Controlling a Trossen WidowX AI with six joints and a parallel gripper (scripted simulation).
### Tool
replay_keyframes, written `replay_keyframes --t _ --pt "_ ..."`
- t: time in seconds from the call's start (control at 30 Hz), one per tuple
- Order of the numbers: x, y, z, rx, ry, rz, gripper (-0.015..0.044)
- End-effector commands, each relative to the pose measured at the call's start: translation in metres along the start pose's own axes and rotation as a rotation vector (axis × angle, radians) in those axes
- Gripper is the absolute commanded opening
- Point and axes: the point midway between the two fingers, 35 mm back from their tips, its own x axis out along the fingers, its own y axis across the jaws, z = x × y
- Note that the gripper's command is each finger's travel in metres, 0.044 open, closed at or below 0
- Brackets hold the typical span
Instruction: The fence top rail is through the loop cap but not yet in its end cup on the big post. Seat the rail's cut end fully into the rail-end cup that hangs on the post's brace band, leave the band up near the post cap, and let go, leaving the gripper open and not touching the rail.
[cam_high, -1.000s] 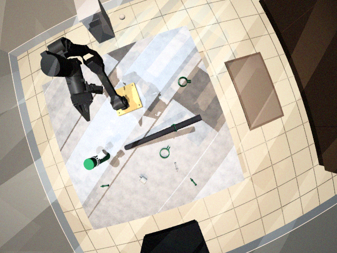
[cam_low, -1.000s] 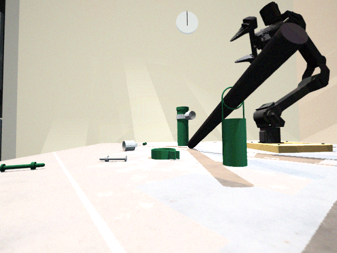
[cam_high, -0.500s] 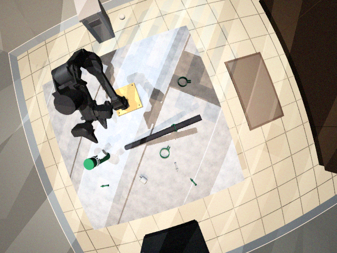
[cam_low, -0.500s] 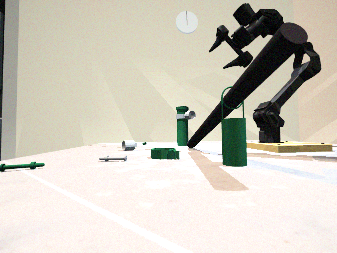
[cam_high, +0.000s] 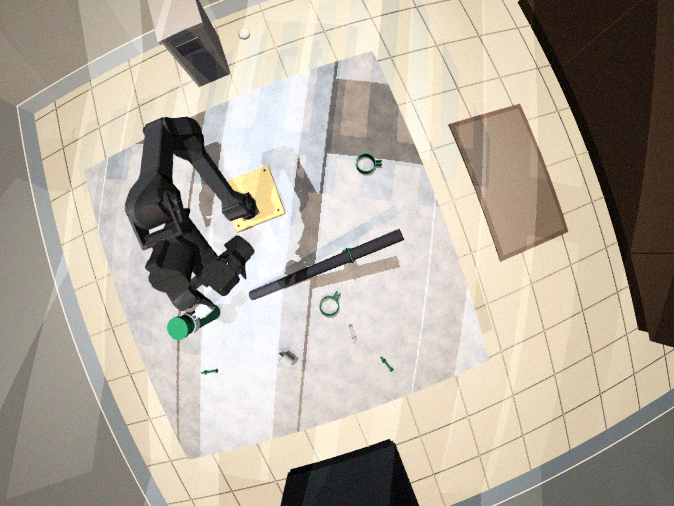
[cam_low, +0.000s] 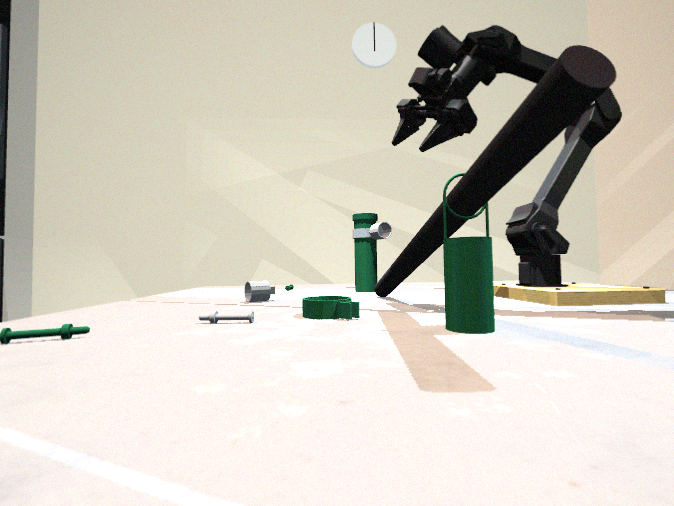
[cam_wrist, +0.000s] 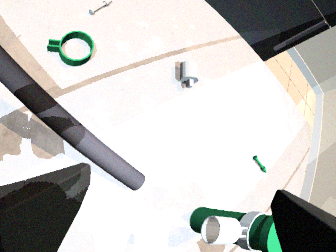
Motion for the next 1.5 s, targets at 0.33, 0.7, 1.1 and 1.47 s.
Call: replay_keyframes --t 0.33,0.7,1.1,1.47 --pt "0.068 0.012 0.0 0.629 0.16 0.119 0.044" --pt "0.073 0.001 -0.008 0.453 0.171 0.149 0.044" --pt "0.087 -0.051 -0.056 -0.351 0.103 0.309 0.044" --pt "0.087 -0.091 -0.103 -0.739 -0.036 0.35 0.044"
